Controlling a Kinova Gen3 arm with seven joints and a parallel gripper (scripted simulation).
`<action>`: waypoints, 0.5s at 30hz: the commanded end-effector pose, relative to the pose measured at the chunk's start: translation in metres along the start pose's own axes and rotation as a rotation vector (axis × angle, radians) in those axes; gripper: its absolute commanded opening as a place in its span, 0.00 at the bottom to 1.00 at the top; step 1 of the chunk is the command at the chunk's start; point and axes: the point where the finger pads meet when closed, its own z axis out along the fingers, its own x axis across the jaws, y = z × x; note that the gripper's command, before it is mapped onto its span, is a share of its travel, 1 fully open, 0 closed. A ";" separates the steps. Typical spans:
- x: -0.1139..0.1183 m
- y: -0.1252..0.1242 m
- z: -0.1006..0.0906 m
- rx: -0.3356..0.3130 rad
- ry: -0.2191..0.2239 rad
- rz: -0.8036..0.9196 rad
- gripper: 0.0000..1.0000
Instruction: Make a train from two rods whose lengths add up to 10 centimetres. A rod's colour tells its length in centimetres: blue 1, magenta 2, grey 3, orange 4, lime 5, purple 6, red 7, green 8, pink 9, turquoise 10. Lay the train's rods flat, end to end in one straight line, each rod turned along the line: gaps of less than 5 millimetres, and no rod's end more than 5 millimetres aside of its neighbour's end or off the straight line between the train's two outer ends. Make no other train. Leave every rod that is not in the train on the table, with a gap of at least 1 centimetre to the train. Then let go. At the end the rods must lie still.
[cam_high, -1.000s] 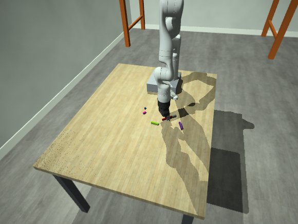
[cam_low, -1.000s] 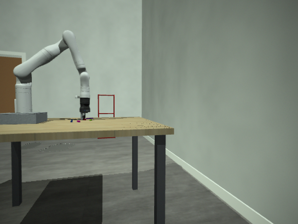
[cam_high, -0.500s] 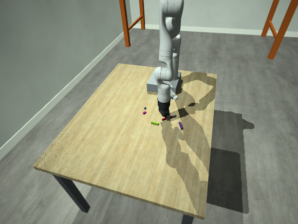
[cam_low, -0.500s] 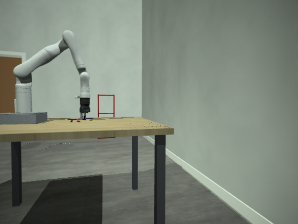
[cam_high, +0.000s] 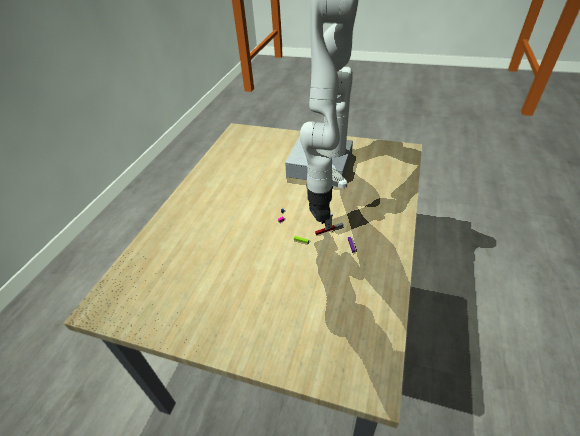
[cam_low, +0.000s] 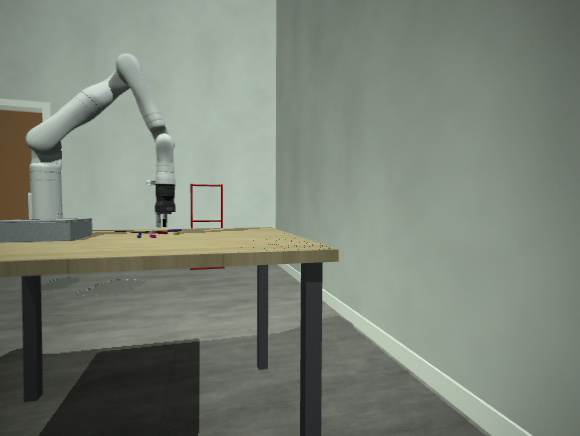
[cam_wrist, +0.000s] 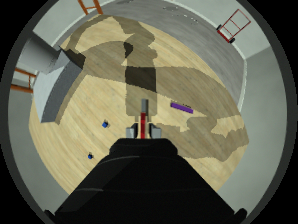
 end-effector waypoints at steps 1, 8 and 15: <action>0.005 0.002 -0.024 -0.008 0.012 0.007 0.54; 0.005 0.002 -0.057 -0.007 0.013 0.007 0.54; 0.004 0.001 -0.066 -0.006 0.011 0.007 0.54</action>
